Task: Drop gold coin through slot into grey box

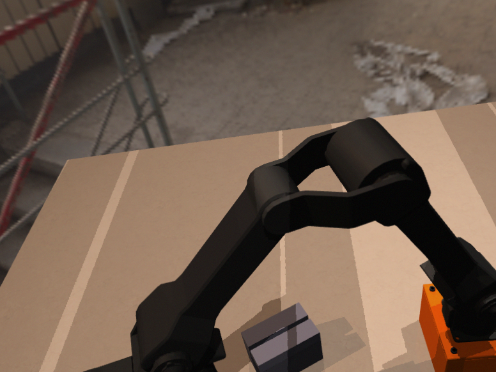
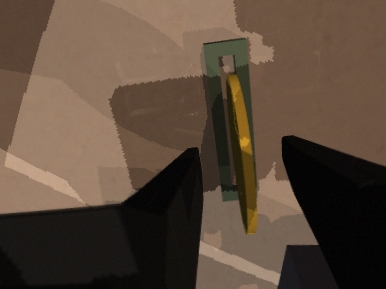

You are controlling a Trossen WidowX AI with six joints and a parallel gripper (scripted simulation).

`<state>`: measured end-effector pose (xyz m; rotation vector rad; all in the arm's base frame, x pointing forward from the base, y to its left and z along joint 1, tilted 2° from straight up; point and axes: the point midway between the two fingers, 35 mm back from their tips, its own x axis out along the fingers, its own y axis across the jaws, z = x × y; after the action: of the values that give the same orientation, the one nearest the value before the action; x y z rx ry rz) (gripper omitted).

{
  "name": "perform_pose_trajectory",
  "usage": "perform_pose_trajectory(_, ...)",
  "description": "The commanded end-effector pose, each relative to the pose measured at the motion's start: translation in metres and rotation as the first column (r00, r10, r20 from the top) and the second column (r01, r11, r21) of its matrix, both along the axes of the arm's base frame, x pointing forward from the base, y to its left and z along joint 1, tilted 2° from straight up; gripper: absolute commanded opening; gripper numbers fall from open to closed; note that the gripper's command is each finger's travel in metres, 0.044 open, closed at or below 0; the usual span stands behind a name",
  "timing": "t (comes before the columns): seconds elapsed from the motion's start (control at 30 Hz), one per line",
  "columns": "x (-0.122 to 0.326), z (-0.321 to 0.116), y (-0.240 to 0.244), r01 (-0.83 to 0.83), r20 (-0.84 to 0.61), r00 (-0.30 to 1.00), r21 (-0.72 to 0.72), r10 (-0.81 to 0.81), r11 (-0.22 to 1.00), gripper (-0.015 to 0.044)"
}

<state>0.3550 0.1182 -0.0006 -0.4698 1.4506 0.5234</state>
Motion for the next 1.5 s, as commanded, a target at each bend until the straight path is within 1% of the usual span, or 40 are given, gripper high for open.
perform_pose_trajectory(0.0, -0.001, -0.007, 0.000, 0.006, 0.000, 1.000, -0.004, -0.006, 1.000, 0.0161)
perform_pose_trajectory(0.47, -0.001, -0.027, 0.000, 0.006, -0.001, 1.000, -0.004, -0.006, 1.000, 0.0161)
perform_pose_trajectory(0.67, -0.001, -0.027, 0.000, 0.006, -0.001, 1.000, -0.004, -0.006, 1.000, 0.0003)
perform_pose_trajectory(1.07, 0.001, -0.025, 0.000, -0.010, 0.011, 1.000, -0.010, 0.010, 1.000, 0.0000)
perform_pose_trajectory(1.47, 0.004, 0.004, 0.000, -0.014, 0.017, 1.000, -0.012, 0.014, 1.000, 0.0000)
